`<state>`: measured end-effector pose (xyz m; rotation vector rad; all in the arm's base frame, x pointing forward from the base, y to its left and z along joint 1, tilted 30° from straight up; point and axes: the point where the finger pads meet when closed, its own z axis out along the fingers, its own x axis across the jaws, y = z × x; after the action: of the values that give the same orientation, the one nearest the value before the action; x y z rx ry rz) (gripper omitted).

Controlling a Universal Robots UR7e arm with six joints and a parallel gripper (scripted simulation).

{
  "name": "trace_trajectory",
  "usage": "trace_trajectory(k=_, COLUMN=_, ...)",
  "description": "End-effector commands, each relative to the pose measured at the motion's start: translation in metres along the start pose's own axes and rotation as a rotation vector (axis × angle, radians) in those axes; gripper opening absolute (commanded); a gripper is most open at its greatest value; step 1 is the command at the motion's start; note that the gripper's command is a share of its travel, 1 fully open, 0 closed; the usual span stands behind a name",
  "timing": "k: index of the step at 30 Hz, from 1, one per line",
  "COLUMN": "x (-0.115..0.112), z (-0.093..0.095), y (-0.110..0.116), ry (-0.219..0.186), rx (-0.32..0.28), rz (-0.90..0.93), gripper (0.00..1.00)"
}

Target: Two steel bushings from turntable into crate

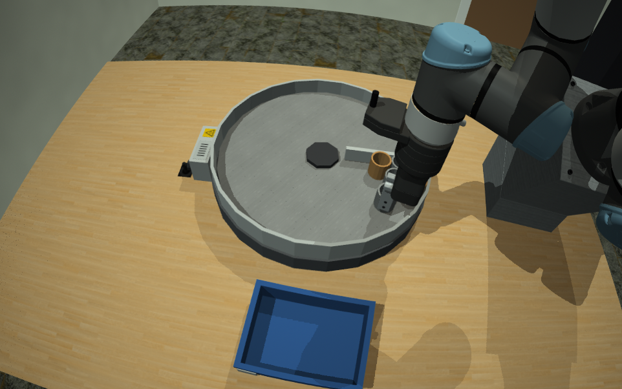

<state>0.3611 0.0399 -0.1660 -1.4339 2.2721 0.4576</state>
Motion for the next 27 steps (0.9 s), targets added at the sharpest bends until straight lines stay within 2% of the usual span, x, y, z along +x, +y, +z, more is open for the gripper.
trace_trajectory(k=1, x=0.0001, z=-0.0003, y=-0.0003, ry=0.000, rx=0.001, rz=0.000, gripper=0.00)
trace_trajectory(k=27, x=-0.0026, z=-0.0033, y=0.0010, ry=0.009, rx=-0.005, rz=0.007, gripper=0.00)
